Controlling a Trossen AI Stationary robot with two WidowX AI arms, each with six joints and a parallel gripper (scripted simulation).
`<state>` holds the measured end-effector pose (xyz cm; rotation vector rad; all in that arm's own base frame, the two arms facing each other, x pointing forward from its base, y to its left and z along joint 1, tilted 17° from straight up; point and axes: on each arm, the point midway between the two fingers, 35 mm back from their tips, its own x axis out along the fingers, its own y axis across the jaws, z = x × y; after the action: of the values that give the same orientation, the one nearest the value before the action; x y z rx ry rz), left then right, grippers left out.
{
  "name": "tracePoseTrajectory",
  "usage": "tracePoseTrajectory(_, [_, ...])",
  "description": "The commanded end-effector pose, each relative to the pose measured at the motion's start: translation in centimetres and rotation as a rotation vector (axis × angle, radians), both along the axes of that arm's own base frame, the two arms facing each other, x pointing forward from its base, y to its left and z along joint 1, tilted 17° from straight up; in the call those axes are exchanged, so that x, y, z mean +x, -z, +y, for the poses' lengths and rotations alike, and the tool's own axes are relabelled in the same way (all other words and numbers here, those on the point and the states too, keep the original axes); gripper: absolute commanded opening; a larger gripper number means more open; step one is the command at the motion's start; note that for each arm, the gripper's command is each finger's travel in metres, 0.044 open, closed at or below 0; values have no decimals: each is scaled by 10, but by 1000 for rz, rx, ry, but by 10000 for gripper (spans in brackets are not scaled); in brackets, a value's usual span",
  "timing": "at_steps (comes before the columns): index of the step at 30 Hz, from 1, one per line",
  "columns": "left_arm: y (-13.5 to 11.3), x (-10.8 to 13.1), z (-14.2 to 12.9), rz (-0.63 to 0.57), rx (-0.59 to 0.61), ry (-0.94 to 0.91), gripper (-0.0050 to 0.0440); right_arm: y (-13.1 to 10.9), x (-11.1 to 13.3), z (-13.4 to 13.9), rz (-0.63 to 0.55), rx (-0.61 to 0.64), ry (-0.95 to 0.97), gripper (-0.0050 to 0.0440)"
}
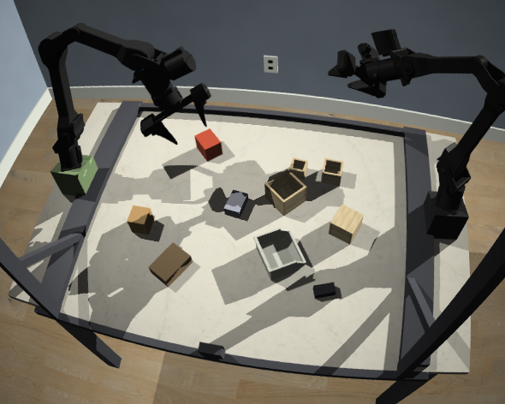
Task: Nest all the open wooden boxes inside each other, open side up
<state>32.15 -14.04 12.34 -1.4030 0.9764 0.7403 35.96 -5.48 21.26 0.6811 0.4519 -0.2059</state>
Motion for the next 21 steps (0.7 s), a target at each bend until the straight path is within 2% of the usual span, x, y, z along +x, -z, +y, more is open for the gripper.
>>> tracePoseTrajectory(1, [2, -10, -10, 22, 125, 190, 400, 7, -15, -6, 8, -135, -38, 400])
tracePoseTrajectory(4, [12, -29, -18, 69, 240, 356, 400, 25, -32, -11, 50, -304, -104, 400])
tracePoseTrajectory(11, [21, -54, -24, 156, 462, 732, 400, 49, -53, -17, 111, -517, -201, 400])
tracePoseTrajectory(13, [21, -54, -24, 156, 462, 732, 400, 49, -53, -17, 111, -517, -201, 400])
tracePoseTrajectory(14, [22, -58, -24, 174, 527, 868, 400, 53, -56, -17, 120, -547, -218, 400])
tracePoseTrajectory(16, [24, -70, -26, 210, 582, 965, 400, 65, -67, -20, 154, -649, -266, 400])
tracePoseTrajectory(21, [26, -84, -27, 273, 707, 1243, 400, 81, -81, -22, 194, -773, -337, 400])
